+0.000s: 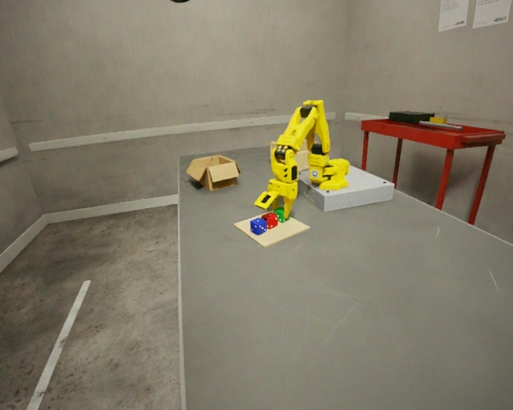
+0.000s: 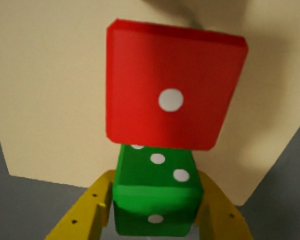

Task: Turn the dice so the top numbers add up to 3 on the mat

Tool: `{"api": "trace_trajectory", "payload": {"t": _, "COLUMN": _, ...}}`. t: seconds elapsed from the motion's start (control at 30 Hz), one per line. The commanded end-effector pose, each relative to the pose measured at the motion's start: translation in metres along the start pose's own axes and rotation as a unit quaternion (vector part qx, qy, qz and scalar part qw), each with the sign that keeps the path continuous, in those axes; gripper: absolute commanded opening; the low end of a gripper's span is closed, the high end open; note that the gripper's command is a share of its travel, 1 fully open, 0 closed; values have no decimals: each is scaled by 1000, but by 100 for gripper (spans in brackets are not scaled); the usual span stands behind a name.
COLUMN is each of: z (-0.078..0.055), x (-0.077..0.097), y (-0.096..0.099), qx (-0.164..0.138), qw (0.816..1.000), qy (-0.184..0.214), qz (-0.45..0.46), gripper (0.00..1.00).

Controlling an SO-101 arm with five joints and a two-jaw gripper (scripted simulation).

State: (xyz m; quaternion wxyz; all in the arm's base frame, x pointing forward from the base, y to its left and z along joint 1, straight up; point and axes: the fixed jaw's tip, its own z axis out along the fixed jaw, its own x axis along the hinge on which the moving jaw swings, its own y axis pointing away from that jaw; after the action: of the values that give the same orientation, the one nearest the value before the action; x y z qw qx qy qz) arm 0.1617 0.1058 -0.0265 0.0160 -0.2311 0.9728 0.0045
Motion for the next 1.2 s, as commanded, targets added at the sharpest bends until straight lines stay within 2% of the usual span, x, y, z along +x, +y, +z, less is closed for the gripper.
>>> {"api": "trace_trajectory", "payload": {"t": 0.0, "z": 4, "x": 5, "y": 1, "qx": 0, "qw": 1000, "qy": 11, "qz": 0, "gripper": 0}}
{"api": "trace_trajectory", "payload": {"t": 0.13, "z": 4, "x": 5, "y": 1, "qx": 0, "qw": 1000, "qy": 11, "qz": 0, "gripper": 2}}
{"api": "trace_trajectory", "payload": {"t": 0.4, "z": 4, "x": 5, "y": 1, "qx": 0, "qw": 1000, "qy": 11, "qz": 0, "gripper": 16}}
{"api": "trace_trajectory", "payload": {"t": 0.77, "z": 4, "x": 5, "y": 1, "qx": 0, "qw": 1000, "qy": 11, "qz": 0, "gripper": 18}}
{"api": "trace_trajectory", "payload": {"t": 1.17, "z": 4, "x": 5, "y": 1, "qx": 0, "qw": 1000, "qy": 11, "qz": 0, "gripper": 28}}
